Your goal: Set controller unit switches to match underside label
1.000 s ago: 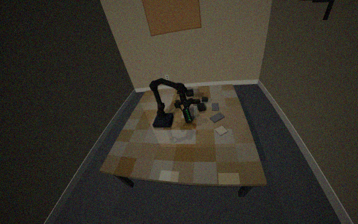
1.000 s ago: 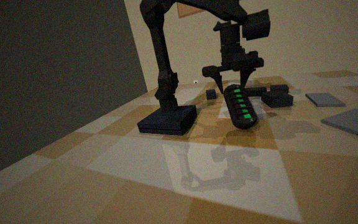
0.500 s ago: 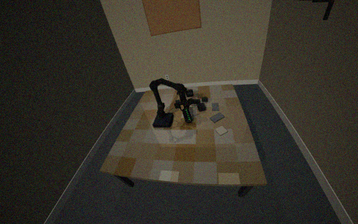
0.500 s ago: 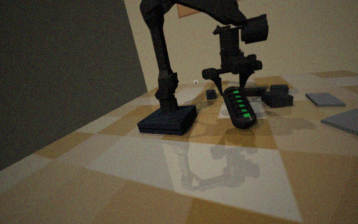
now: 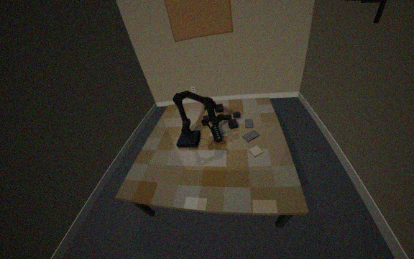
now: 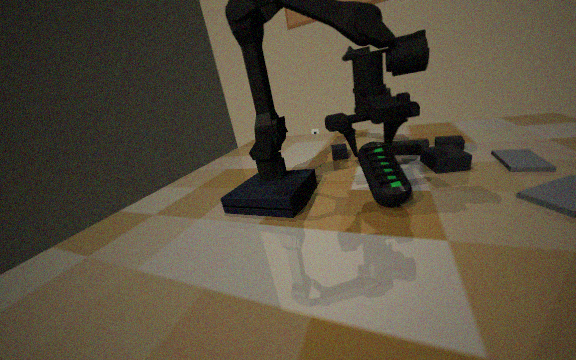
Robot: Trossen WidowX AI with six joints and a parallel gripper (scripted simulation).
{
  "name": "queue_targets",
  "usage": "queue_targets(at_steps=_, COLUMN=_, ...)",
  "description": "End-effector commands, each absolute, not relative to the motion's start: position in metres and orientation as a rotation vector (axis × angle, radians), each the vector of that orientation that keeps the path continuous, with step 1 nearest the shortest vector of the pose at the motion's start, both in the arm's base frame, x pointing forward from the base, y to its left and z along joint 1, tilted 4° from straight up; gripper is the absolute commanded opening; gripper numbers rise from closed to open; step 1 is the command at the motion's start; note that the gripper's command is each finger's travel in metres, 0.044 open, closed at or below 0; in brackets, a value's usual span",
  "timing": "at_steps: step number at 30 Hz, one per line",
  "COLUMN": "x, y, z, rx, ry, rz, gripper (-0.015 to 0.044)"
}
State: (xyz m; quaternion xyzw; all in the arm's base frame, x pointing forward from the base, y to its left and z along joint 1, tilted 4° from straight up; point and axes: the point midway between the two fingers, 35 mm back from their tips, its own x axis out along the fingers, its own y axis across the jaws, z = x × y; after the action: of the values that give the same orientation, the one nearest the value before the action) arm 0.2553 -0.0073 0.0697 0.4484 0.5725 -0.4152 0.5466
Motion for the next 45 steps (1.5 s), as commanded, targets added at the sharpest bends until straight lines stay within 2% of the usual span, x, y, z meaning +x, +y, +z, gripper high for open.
queue_targets(at_steps=1, x=0.252, y=-0.007, z=0.064, rx=1.064, ry=1.358, rz=-1.000, gripper=0.0336)
queue_targets(at_steps=45, x=0.250, y=0.004, z=0.034, rx=1.064, ry=1.358, rz=-1.000, gripper=0.0336)
